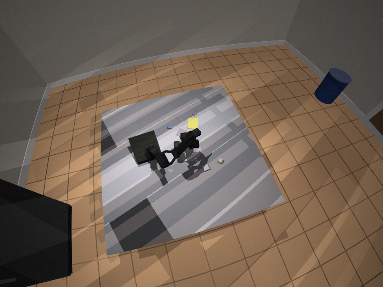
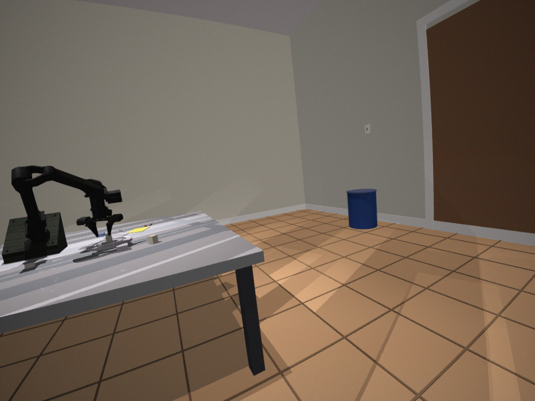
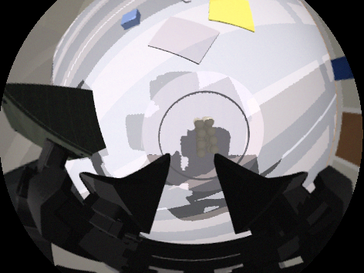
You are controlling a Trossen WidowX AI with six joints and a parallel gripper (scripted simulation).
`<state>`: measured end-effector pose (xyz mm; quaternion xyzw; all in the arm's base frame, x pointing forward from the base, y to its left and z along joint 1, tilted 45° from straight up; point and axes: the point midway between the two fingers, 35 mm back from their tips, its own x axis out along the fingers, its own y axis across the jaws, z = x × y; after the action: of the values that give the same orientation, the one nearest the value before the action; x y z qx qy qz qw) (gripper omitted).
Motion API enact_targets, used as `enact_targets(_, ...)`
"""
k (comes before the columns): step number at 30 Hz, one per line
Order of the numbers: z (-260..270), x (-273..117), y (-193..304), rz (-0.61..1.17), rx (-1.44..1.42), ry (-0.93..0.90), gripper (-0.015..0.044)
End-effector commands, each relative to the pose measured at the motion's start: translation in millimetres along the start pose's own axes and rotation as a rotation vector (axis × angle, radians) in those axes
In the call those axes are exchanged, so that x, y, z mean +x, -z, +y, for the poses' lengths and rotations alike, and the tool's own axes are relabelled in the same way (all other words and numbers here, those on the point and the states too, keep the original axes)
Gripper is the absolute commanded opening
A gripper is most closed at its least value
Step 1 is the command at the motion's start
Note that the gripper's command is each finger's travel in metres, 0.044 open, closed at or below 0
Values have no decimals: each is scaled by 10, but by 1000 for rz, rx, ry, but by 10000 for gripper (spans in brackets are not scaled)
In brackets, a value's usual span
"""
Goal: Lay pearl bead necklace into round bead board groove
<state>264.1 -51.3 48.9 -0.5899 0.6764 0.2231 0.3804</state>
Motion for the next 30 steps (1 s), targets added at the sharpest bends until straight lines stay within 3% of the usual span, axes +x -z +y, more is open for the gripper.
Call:
enact_targets(1, -80, -71, -95, 92, -148, 44, 250)
enact_targets(30, -106, 205, -73, 93, -149, 48, 250)
